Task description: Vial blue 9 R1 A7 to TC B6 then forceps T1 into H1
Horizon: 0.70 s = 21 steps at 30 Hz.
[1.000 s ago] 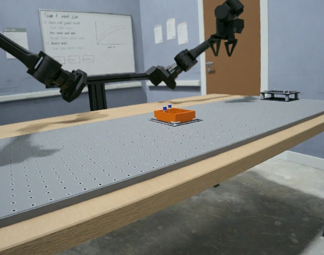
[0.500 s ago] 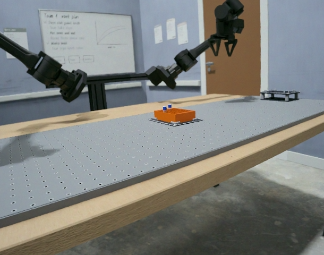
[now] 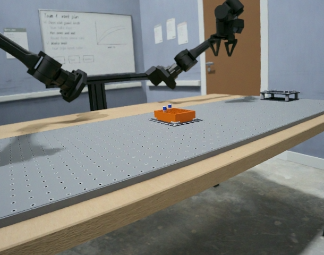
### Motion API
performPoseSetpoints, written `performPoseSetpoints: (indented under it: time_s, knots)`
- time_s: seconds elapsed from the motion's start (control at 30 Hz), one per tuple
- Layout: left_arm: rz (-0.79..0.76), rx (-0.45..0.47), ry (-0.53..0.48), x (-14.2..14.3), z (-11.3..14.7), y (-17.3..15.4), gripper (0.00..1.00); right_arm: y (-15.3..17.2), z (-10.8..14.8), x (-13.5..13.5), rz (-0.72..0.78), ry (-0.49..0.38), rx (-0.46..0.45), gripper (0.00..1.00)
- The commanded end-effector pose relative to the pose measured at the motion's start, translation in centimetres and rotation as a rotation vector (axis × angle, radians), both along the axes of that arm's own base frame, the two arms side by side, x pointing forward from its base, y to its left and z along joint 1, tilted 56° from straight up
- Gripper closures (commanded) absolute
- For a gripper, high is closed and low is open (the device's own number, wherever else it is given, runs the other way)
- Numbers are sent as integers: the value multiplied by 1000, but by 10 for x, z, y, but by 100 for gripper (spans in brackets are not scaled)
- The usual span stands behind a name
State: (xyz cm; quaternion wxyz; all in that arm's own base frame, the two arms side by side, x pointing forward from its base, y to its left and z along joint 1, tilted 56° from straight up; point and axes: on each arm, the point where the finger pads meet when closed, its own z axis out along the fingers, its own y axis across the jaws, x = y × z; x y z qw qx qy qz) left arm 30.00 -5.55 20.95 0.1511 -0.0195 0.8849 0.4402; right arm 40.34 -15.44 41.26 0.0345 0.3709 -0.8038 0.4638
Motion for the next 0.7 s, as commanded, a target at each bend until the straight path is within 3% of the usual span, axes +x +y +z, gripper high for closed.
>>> performPoseSetpoints:
  time_s: [0.0, 0.67]
  knots:
    - [3, -6, -15, 4, 7, -3, 0, 8, 20, -3, -4, -36, 3, 91]
    - [3, -6, -15, 4, 7, -3, 0, 27, 29, -7, -4, -23, 8, 91]
